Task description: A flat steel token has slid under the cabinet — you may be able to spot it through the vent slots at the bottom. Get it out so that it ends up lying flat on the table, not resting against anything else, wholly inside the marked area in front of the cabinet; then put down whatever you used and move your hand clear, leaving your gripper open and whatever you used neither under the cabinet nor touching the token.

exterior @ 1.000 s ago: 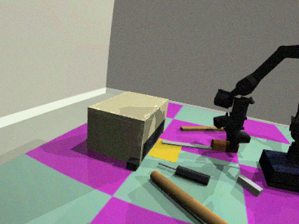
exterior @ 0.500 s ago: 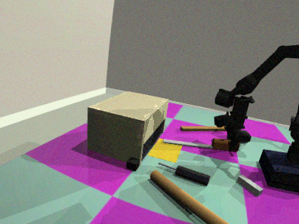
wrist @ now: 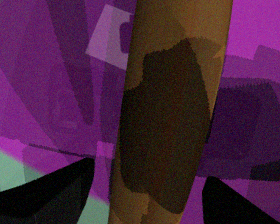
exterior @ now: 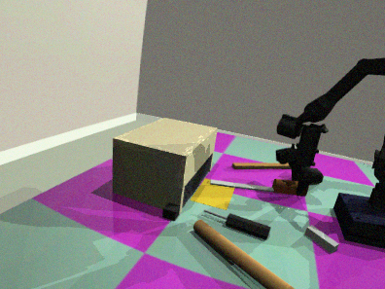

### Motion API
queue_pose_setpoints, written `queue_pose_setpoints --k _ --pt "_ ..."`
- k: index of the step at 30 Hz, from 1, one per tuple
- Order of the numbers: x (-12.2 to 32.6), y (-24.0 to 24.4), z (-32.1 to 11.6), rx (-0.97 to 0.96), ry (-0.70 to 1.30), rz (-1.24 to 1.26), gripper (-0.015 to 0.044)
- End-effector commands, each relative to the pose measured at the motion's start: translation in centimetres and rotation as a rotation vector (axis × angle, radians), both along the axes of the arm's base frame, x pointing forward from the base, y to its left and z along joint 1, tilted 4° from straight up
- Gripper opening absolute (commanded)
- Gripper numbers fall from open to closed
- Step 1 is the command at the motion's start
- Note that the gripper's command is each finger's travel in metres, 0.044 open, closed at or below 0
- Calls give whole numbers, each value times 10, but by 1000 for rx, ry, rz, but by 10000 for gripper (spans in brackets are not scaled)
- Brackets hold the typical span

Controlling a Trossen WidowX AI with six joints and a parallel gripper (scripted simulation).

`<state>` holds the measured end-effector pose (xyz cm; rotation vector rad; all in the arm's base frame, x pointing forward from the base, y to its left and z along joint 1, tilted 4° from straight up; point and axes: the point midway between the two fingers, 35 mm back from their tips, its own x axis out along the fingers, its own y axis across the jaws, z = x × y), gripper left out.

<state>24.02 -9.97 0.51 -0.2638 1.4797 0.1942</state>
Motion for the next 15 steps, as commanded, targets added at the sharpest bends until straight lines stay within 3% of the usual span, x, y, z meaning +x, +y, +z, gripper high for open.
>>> queue_pose_setpoints --k 1,12,15 --pt "0 0 -1 -2 -1 -1 270" --pt "-2 0 -5 -2 -1 0 270" --pt "0 0 -2 -2 -3 -1 191"
